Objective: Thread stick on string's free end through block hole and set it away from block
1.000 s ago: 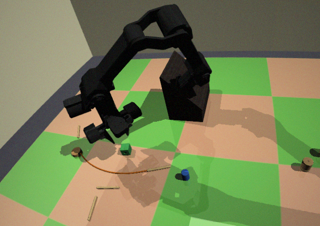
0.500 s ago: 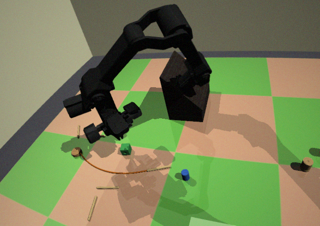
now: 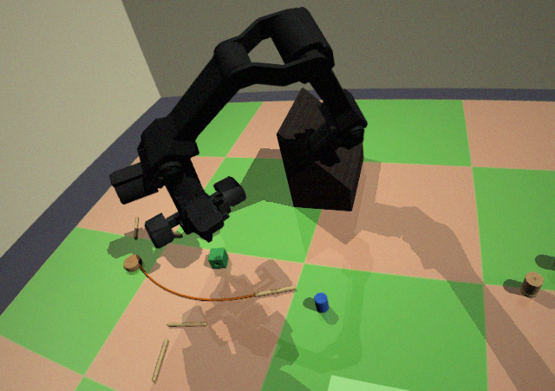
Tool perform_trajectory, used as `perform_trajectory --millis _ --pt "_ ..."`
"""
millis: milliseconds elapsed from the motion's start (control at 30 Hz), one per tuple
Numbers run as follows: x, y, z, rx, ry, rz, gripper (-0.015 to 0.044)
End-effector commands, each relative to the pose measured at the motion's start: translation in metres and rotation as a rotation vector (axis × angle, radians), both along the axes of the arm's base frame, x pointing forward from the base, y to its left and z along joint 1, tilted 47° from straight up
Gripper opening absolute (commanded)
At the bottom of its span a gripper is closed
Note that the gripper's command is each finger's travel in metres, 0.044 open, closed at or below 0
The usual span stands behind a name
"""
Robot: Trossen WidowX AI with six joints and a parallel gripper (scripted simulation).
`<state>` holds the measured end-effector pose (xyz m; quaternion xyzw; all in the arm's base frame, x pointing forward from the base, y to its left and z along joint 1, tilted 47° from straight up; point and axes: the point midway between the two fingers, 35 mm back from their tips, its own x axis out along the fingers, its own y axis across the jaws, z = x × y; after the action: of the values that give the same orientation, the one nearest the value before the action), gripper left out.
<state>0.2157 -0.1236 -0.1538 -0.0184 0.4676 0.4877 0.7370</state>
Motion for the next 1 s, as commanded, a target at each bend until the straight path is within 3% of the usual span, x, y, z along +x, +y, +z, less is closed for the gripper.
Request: perform_trajectory --millis 0,300,333,367,667,967 --pt "0.0 0.0 0.0 0.0 0.0 0.0 0.0" --pt "0.0 0.0 0.0 0.0 0.0 0.0 0.0236" --pt "0.0 0.0 0.0 0.0 0.0 0.0 0.0241" --pt "0.0 0.0 0.0 0.0 0.0 0.0 0.0241" --pt "0.0 0.0 0.0 0.0 0.0 0.0 0.0004" --pt "0.0 0.0 0.0 0.0 0.0 0.0 0.0"
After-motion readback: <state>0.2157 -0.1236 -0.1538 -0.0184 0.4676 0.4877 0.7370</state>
